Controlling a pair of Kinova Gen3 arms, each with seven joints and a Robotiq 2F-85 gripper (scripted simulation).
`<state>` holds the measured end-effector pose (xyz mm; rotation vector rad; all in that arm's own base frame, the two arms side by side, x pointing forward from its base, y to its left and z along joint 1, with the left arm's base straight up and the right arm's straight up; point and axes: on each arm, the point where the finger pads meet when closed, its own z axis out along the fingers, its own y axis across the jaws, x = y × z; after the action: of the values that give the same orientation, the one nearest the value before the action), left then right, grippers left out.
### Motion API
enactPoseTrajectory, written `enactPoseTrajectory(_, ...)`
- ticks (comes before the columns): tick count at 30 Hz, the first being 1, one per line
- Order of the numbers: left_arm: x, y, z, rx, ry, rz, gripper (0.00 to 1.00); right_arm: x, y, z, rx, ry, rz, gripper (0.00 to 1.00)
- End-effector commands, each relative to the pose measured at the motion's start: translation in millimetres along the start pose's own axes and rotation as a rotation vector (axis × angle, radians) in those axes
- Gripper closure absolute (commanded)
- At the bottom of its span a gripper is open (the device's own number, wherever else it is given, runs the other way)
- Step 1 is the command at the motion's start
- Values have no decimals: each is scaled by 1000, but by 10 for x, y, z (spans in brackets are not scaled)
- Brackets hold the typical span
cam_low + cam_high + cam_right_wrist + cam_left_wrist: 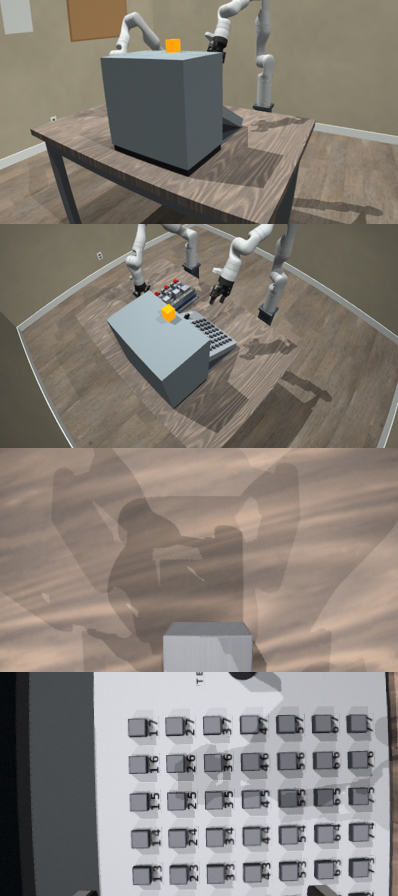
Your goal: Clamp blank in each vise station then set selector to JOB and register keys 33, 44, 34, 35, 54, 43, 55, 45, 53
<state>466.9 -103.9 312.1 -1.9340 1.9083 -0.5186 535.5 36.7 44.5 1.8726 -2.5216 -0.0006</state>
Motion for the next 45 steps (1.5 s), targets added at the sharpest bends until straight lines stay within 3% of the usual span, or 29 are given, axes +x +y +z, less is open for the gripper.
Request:
enactPoseTrajectory(1,1,-6,-5,2,1,0,2,-2,-7,-23,2,-1,0,903)
enactPoseTrajectory(17,1,-6,-5,2,1,0,2,-2,-7,-32,2,-1,0,903)
enactPoseTrajectory(22,1,-6,-5,2,1,0,2,-2,-7,-250,2,-1,0,903)
enactPoseTrajectory(24,1,-6,-5,2,1,0,2,-2,-7,-250,2,-1,0,903)
enactPoseTrajectory(36,1,-6,-5,2,1,0,2,-1,-4,-1479,2,-1,0,903)
enactPoseTrajectory(39,1,-6,-5,2,1,0,2,-1,-4,-1624,2,-1,0,903)
enactPoseTrajectory(45,1,-6,-5,2,1,0,2,-1,-4,-1667,2,-1,0,903)
